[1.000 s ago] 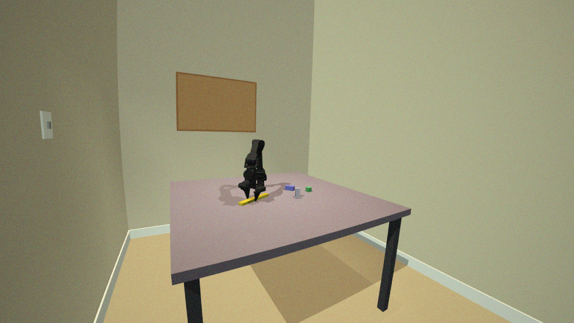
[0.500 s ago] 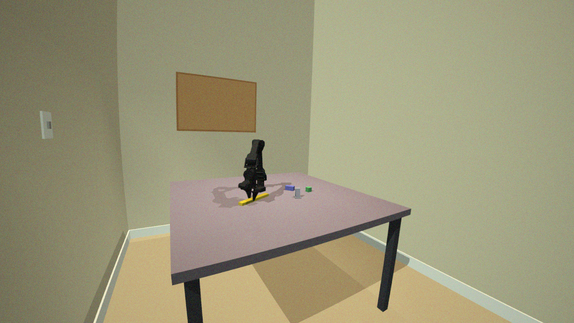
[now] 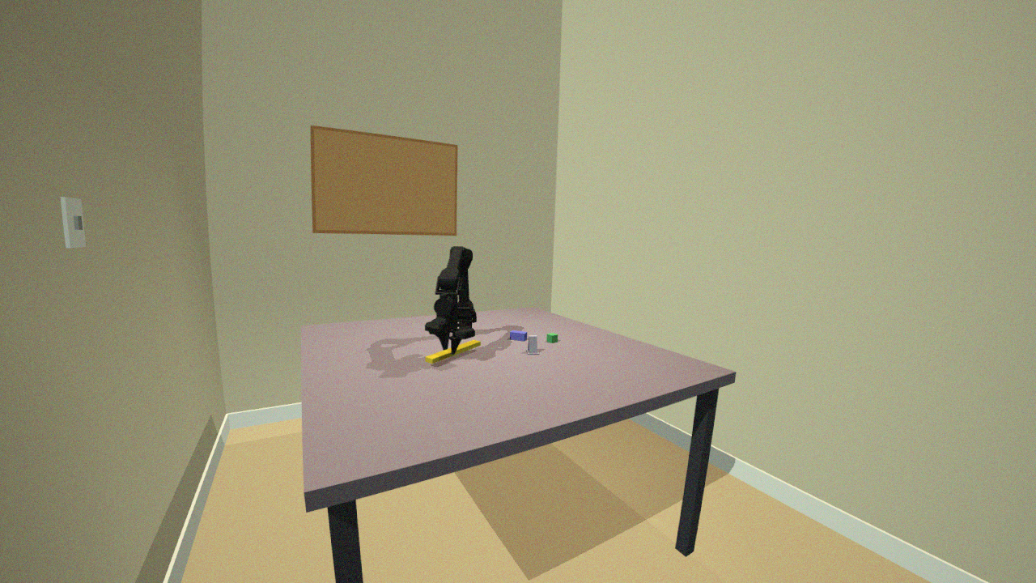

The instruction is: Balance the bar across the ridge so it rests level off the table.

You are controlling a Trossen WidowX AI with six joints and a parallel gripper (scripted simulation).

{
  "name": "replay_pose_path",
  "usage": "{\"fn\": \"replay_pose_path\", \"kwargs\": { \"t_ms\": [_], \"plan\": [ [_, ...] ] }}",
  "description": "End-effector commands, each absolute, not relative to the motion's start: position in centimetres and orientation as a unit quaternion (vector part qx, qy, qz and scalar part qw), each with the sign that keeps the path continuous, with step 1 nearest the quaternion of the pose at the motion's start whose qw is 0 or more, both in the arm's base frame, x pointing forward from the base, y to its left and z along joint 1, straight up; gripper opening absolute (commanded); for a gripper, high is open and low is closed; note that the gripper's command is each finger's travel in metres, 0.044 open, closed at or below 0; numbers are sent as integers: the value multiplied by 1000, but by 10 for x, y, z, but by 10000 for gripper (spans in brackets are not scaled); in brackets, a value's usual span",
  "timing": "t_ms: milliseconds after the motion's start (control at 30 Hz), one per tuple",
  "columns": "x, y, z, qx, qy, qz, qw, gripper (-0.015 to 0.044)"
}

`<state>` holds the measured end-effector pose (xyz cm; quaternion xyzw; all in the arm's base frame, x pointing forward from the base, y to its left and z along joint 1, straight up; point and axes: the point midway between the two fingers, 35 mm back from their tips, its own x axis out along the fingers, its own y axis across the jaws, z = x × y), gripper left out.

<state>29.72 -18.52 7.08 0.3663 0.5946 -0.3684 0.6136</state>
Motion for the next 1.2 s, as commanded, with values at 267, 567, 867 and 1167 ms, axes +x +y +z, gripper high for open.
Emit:
{"fn": "replay_pose_path", "kwargs": {
  "t_ms": [267, 567, 867, 1167],
  "plan": [
    [300, -187, 104, 366, 591, -367, 618, 0],
    [299, -186, 127, 366, 591, -367, 618, 0],
    [296, -184, 150, 366, 592, -367, 618, 0],
    [295, -180, 166, 364, 593, -365, 619, 0]
  ]
}}
